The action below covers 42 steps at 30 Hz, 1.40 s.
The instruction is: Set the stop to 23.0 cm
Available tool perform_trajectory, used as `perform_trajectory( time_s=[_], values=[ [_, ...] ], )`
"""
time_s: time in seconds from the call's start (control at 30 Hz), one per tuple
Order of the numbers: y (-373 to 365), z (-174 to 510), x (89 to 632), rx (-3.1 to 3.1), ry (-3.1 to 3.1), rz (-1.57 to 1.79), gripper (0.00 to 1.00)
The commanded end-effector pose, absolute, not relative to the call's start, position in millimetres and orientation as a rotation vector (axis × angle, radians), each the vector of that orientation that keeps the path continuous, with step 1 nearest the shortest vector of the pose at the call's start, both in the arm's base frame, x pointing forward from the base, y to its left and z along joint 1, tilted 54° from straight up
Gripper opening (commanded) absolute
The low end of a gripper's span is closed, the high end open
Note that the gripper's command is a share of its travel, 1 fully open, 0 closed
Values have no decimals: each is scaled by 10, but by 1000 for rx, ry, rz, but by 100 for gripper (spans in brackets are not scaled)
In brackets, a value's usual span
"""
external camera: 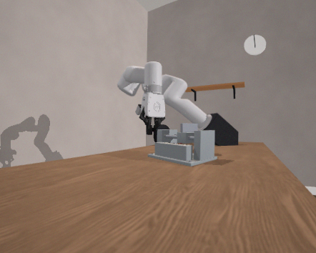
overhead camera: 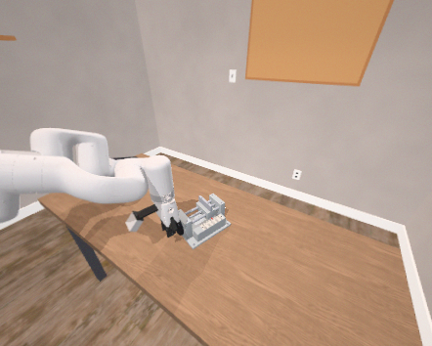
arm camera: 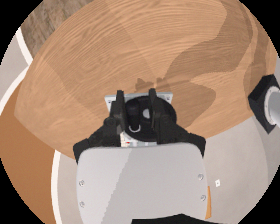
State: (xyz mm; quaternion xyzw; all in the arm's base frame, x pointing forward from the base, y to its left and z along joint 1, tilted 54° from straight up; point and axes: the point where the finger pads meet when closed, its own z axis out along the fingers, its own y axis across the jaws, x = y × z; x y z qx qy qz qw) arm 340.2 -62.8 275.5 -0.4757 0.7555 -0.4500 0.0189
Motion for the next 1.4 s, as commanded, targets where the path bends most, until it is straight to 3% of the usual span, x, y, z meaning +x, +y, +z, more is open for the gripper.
perform_trajectory(
  time_s=[0.0, 0.83, 1.37],
  values=[
    [-609, 2800, 3421, -1470, 2334, -1401, 57],
    [-606, 2803, 3419, -1470, 2334, -1401, 57],
    [51, 3390, 2955, -1470, 2334, -1401, 57]
  ],
)
